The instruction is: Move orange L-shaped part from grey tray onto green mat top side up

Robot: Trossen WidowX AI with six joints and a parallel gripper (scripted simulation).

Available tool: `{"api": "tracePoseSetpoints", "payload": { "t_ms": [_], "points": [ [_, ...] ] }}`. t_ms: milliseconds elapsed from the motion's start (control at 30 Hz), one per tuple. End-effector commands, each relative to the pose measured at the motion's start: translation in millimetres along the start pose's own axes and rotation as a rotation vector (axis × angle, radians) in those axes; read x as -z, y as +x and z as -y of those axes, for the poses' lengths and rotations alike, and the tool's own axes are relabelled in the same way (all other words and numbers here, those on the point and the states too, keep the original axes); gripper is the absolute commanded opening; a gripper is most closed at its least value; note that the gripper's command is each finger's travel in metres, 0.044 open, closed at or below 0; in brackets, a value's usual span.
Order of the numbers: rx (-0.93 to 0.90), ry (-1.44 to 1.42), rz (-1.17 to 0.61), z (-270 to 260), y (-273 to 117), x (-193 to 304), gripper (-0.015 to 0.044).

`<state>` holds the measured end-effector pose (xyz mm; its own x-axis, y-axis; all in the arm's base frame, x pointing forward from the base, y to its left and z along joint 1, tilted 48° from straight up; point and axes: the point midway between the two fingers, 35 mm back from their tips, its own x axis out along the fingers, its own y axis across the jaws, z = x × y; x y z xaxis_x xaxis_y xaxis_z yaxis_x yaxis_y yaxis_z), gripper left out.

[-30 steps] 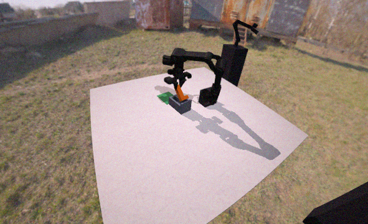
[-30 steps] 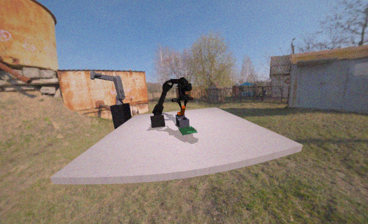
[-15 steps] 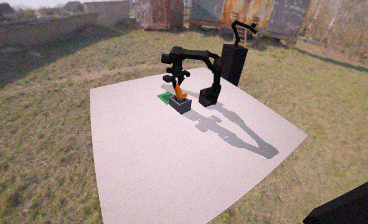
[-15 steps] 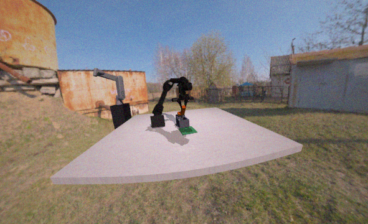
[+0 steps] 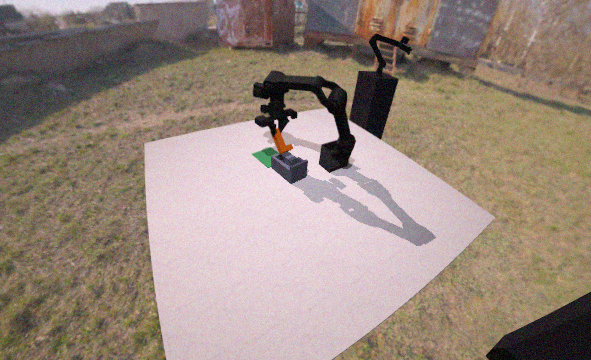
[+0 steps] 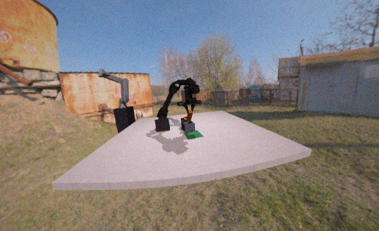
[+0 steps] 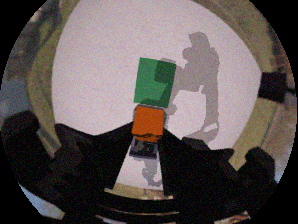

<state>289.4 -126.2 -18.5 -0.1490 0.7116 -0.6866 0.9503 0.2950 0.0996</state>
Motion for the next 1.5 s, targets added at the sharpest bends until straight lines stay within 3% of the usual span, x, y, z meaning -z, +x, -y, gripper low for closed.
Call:
{"api": "tracePoseSetpoints", "payload": {
  "t_ms": [0,667,1467],
  "points": [
    [0.003,-0.009,0.005,2,0,-20,0.0000],
    [0.002,-0.010,0.010,7,-2,-89,0.0000],
    [0.002,-0.010,0.010,7,27,-90,0.0000]
  ]
}}
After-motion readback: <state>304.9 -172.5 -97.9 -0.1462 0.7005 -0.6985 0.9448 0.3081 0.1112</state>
